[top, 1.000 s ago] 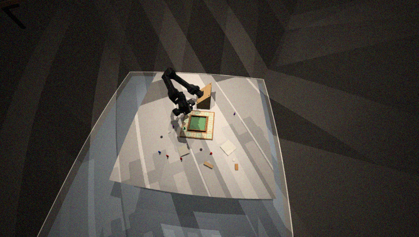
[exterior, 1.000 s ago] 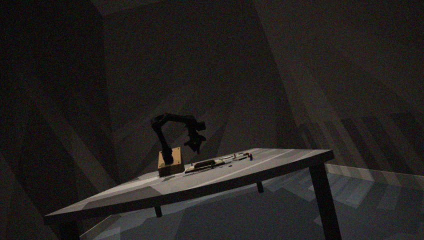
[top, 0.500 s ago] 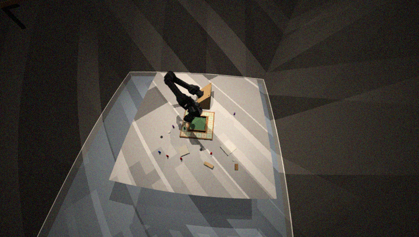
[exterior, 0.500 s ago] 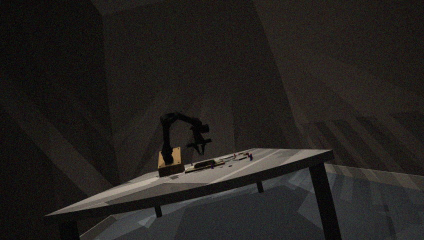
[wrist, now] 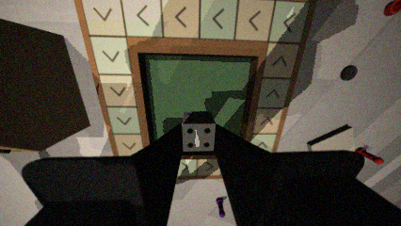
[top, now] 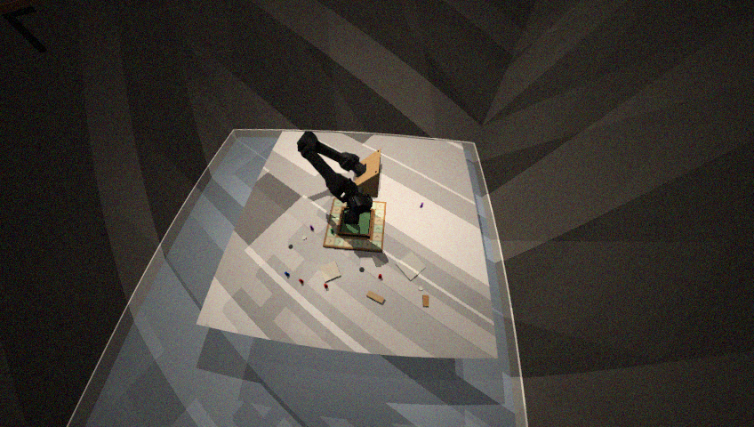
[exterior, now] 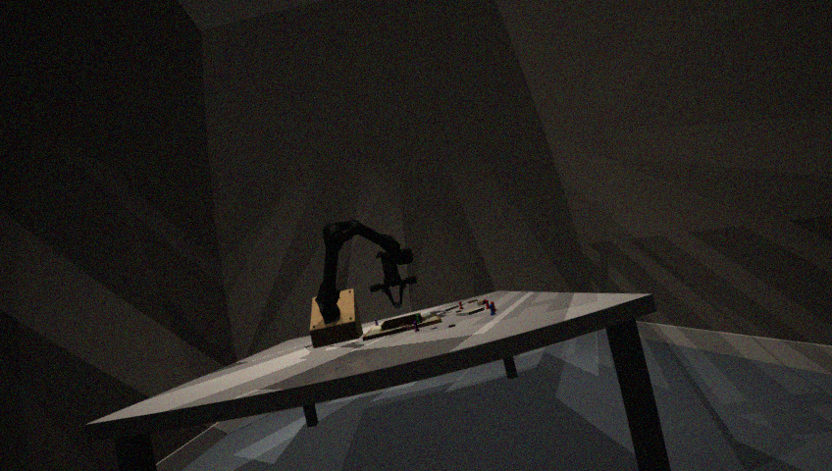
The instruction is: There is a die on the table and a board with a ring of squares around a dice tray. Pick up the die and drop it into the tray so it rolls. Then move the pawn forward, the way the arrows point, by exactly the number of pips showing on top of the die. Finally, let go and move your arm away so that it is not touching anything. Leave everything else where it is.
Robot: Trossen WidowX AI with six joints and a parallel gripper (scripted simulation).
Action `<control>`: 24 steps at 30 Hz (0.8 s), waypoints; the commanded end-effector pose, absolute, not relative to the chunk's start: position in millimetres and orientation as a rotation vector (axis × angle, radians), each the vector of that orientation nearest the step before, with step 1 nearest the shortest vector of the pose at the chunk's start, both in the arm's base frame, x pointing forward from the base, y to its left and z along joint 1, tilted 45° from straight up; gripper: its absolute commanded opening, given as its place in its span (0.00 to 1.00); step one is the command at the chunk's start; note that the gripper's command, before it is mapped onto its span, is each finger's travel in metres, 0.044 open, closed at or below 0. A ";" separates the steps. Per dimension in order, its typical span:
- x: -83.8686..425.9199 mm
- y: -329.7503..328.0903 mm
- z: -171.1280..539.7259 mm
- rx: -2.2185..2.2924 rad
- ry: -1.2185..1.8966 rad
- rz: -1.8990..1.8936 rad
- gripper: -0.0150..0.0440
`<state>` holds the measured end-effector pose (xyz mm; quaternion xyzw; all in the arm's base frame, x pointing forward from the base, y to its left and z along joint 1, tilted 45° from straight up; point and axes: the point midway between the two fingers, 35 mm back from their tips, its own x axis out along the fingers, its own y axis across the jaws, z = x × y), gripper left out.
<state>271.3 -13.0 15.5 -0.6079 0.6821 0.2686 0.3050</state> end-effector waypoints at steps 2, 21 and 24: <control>266.2 -16.9 11.5 -1.491 1.763 0.823 0.25; 260.3 -19.1 2.7 -1.116 1.273 1.139 0.25; 260.8 -19.5 3.4 -1.096 1.194 1.152 0.25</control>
